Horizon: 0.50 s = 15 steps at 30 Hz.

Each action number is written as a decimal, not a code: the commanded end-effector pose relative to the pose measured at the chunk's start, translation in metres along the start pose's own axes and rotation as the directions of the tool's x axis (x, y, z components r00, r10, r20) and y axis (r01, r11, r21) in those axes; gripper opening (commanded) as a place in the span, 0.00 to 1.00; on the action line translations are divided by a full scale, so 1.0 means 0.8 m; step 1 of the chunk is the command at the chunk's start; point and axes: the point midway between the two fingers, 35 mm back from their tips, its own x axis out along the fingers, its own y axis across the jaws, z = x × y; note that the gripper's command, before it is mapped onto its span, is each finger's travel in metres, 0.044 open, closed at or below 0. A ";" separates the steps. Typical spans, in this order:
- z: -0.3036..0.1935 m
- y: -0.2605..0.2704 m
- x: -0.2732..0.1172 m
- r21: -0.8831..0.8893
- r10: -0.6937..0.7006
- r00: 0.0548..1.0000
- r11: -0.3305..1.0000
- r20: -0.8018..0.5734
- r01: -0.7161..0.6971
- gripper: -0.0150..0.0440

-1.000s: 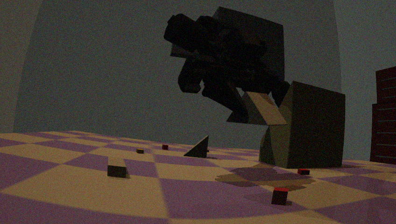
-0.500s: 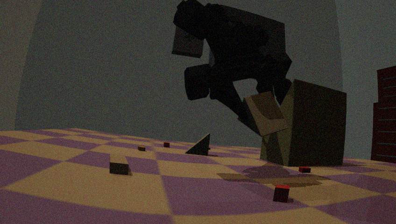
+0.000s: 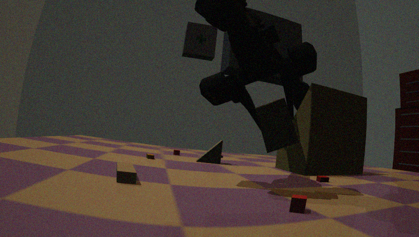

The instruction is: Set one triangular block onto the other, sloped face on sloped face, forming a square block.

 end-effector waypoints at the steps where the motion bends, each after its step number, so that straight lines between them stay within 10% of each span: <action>1: 0.002 0.001 -0.002 0.111 -0.039 0.999 0.993 -0.019 0.041 0.25; 15: 0.006 0.006 -0.004 0.490 -0.167 0.982 0.850 -0.092 0.191 0.25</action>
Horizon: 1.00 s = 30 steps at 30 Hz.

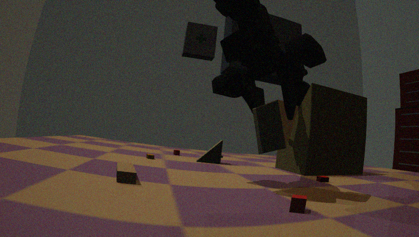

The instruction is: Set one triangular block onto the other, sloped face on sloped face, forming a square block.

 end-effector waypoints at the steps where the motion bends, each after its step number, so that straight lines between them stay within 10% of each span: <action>1: 0.002 0.002 -0.003 0.109 -0.044 0.999 0.993 0.005 0.043 0.25; 30: 0.006 0.004 -0.019 0.650 -0.257 0.966 0.739 0.029 0.177 0.25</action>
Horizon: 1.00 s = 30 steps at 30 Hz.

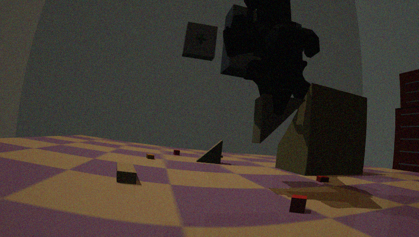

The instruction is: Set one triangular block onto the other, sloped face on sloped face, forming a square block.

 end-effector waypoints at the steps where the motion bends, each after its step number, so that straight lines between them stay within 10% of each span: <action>1: 0.010 -0.009 -0.006 0.010 0.000 1.000 1.000 0.007 0.000 0.25; 30: 0.109 -0.148 -0.050 0.002 0.023 1.000 1.000 0.008 -0.023 0.25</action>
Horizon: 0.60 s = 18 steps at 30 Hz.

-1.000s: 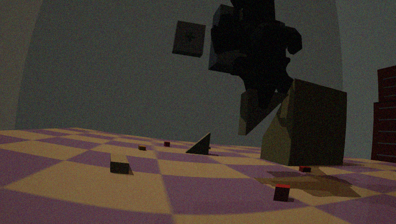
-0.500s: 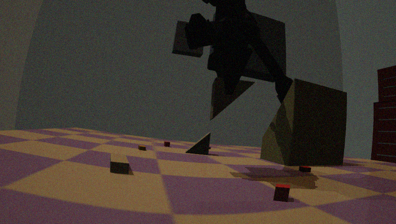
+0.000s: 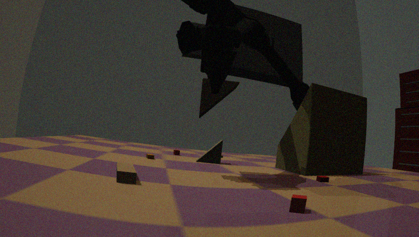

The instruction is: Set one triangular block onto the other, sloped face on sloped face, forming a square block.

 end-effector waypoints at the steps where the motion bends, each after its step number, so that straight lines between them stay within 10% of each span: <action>1: 0.010 -0.021 -0.006 -0.007 -0.003 1.000 1.000 0.007 0.003 0.25; 18: 0.045 -0.119 -0.022 -0.006 -0.009 1.000 1.000 0.010 0.009 0.25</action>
